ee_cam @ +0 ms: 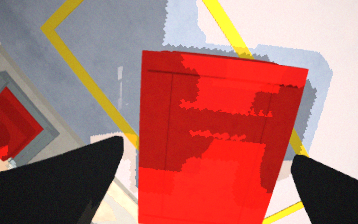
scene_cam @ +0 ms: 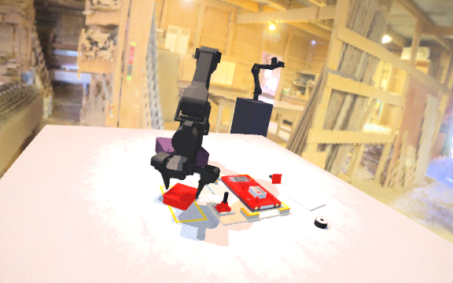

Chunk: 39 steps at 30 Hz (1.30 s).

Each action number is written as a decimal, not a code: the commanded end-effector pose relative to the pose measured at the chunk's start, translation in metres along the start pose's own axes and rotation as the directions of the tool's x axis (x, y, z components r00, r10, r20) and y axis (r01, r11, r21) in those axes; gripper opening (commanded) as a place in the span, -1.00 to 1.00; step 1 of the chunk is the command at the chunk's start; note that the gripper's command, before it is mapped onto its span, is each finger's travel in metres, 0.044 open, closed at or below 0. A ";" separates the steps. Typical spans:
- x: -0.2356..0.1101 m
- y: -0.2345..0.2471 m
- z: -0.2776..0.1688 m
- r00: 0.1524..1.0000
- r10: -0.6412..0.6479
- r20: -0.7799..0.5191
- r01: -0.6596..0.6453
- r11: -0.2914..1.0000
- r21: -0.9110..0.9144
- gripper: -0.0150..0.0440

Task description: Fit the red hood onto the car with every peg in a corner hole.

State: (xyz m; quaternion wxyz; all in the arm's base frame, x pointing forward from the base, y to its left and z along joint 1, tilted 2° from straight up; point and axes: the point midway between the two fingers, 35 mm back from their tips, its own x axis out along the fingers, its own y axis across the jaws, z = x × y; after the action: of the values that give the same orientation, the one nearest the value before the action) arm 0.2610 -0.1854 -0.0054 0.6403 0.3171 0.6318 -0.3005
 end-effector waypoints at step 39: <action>-0.001 0.000 0.000 1.000 0.000 0.000 0.000 1.000 0.000 -0.27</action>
State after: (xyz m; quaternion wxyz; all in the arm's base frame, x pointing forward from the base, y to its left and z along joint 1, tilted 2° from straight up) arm 0.2595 -0.1841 -0.0113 0.6372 0.3178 0.6348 -0.3000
